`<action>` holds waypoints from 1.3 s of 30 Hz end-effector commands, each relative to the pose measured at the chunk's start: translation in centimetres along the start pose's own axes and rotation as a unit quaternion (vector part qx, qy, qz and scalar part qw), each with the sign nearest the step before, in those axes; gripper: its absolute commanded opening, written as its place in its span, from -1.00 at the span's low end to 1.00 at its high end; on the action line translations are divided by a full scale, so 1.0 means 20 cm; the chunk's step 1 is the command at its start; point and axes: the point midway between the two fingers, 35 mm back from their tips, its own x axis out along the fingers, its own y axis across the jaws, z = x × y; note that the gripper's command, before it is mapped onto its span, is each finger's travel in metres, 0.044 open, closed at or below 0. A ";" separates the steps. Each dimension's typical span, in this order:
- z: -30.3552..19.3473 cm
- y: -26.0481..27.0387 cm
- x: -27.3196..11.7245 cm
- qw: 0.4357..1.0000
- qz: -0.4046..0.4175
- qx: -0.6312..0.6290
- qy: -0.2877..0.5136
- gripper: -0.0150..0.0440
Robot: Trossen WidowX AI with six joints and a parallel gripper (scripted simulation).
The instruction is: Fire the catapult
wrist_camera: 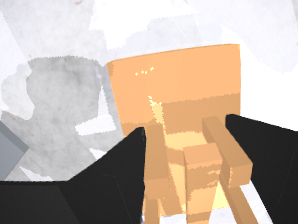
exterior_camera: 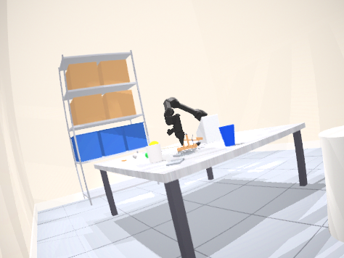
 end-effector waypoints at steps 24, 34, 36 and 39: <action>0.00 0.06 -0.19 0.950 0.010 -0.313 -0.012 -0.49; -0.03 0.13 -0.19 0.901 0.009 -0.433 -0.014 -0.49; -0.03 0.13 -0.19 0.901 0.009 -0.433 -0.014 -0.49; -0.04 0.14 -0.19 0.901 0.009 -0.433 -0.014 -0.49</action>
